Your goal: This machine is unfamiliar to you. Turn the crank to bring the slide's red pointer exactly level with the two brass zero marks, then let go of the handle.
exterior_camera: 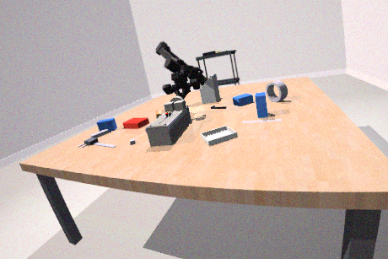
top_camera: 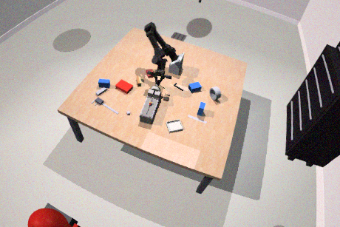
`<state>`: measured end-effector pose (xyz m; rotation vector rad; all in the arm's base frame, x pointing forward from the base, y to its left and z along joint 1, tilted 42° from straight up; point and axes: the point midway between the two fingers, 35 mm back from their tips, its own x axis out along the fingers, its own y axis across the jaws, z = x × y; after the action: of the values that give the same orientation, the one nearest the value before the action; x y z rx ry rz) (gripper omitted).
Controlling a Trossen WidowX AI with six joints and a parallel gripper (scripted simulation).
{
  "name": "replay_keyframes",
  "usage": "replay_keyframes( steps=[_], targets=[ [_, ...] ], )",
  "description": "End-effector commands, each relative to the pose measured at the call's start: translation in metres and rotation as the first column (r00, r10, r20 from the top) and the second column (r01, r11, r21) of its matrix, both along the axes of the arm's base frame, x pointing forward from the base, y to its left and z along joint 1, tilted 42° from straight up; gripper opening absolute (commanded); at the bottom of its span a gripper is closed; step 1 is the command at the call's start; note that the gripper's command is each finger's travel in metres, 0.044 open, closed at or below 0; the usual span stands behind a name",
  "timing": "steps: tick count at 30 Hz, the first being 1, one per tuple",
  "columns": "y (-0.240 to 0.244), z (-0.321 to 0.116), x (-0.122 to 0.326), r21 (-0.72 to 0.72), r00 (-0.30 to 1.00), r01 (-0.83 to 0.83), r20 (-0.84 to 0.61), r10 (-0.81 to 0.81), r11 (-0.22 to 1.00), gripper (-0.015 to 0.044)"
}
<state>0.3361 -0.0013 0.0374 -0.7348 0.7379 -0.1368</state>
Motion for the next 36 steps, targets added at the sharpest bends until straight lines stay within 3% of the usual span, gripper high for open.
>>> replay_keyframes(
  steps=[1,36],
  targets=[
    [-0.007,0.006,0.001,-0.010,1.000,0.014,0.013,-0.014,1.000,0.0000],
    [-0.029,0.006,0.004,-0.011,1.000,0.014,0.013,-0.014,1.000,0.0000]
  ],
)
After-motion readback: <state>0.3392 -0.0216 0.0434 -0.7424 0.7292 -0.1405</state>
